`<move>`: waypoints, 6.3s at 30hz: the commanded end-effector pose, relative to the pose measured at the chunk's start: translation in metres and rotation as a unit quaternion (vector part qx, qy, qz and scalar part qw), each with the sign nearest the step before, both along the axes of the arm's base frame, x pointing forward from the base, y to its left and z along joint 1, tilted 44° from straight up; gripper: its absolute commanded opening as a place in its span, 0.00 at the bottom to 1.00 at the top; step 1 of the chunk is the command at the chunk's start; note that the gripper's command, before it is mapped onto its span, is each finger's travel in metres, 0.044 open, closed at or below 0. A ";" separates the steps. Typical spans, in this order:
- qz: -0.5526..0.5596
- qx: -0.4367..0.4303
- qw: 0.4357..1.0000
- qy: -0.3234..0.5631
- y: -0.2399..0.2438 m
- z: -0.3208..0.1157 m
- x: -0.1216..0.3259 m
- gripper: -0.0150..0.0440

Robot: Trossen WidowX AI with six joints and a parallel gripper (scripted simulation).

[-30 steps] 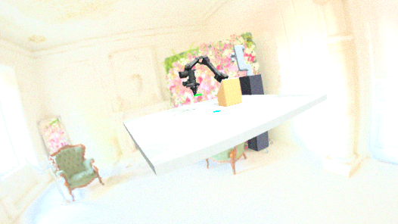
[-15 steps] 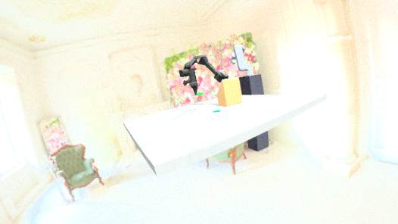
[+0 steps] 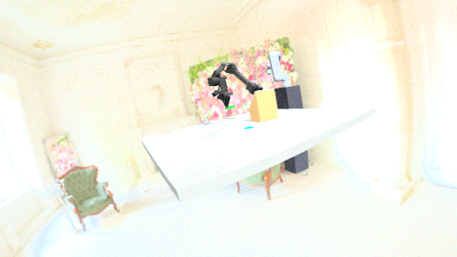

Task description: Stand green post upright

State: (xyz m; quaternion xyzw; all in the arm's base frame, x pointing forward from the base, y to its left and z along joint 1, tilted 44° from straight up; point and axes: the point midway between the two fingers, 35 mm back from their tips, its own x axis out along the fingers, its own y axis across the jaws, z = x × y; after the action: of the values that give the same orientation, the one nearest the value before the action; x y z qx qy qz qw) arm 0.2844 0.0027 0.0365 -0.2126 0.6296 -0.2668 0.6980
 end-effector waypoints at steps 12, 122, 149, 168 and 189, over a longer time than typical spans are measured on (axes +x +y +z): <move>0.112 0.000 0.989 0.092 0.037 -0.026 -0.002 0.29; 0.501 0.130 0.765 0.383 0.112 -0.145 -0.061 0.29; 0.527 0.214 0.750 0.337 0.108 -0.154 -0.063 0.29; 0.550 0.263 0.736 0.294 0.107 -0.157 -0.063 0.29; 0.579 0.307 0.717 0.239 0.106 -0.156 -0.062 0.29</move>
State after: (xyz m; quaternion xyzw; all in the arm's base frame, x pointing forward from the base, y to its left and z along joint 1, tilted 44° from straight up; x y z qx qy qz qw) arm 0.2219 0.1076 -0.1209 -0.3699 0.5866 0.4490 0.5634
